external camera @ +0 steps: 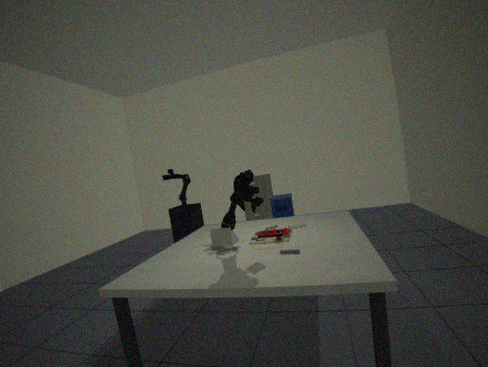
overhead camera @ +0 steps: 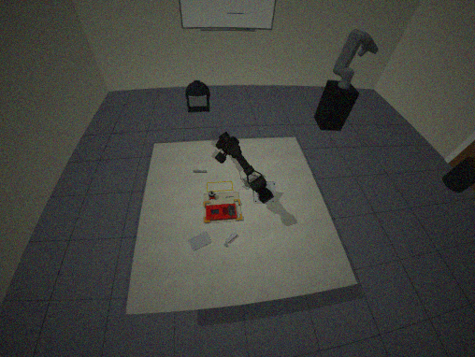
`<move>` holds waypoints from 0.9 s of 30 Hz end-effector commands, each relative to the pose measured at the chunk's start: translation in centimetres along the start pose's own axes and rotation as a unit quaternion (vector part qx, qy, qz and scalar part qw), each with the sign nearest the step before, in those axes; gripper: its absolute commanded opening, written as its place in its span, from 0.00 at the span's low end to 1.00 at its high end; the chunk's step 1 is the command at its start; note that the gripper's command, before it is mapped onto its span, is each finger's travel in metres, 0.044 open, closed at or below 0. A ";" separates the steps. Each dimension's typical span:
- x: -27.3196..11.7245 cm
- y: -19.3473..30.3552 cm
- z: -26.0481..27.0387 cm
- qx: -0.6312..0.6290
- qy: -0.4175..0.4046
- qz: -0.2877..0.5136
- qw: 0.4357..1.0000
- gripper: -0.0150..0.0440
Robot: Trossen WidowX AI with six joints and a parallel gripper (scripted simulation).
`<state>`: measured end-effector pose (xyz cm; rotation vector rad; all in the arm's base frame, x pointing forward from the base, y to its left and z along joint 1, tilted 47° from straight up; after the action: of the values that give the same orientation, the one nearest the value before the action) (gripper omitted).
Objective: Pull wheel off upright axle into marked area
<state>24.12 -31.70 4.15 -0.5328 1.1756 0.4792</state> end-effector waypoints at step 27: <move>-0.8 7.6 21.4 -0.302 -0.259 0.268 0.878 0.76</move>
<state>34.63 -12.93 10.03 -0.5692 0.6406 1.3869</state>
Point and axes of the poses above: the point midway between the two fingers, 35 mm back from their tips, its own x axis out along the fingers, its own z axis across the jaws, y = z × x, the point moved 5 cm from there along -x, back along the fingers, and after that the axes turned 8 degrees about x, right-handed, at the moved point
